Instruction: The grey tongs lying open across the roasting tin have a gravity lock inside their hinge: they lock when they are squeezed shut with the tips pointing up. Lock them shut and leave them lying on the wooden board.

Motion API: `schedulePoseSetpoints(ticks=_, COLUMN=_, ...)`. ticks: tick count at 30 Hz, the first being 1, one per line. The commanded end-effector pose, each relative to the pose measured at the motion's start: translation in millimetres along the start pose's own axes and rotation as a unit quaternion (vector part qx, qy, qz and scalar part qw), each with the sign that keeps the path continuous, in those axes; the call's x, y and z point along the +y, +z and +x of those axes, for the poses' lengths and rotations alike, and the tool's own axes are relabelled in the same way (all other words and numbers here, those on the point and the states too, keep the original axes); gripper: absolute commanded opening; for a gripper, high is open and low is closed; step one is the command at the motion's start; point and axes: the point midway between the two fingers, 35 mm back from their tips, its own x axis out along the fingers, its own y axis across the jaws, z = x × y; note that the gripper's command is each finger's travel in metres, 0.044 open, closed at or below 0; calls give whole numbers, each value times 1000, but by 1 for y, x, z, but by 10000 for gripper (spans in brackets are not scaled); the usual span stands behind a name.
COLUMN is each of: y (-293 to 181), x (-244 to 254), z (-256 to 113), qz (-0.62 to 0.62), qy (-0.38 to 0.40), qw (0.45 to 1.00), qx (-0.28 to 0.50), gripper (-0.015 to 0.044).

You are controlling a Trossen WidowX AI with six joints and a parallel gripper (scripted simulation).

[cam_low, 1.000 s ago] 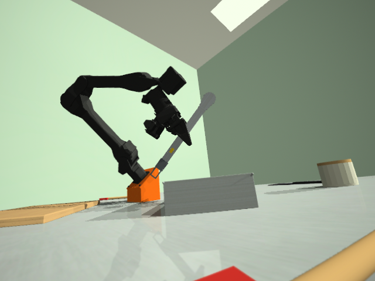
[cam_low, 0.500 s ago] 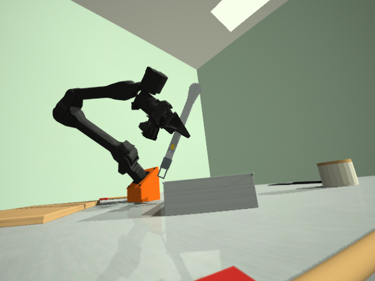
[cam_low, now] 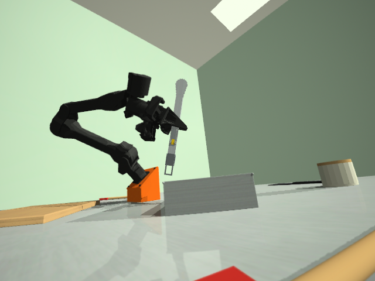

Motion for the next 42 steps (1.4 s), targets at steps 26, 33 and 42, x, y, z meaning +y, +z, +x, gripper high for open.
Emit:
schedulePoseSetpoints(ticks=26, y=-5, x=-2, z=-15, qz=0, qy=32, qw=995, qx=99, gripper=-150)
schedulePoseSetpoints(ticks=33, y=-5, x=-2, z=-15, qz=0, qy=32, qw=995, qx=99, gripper=-150)
schedulePoseSetpoints(ticks=42, y=-5, x=-2, z=-15, qz=0, qy=32, qw=995, qx=99, gripper=-150)
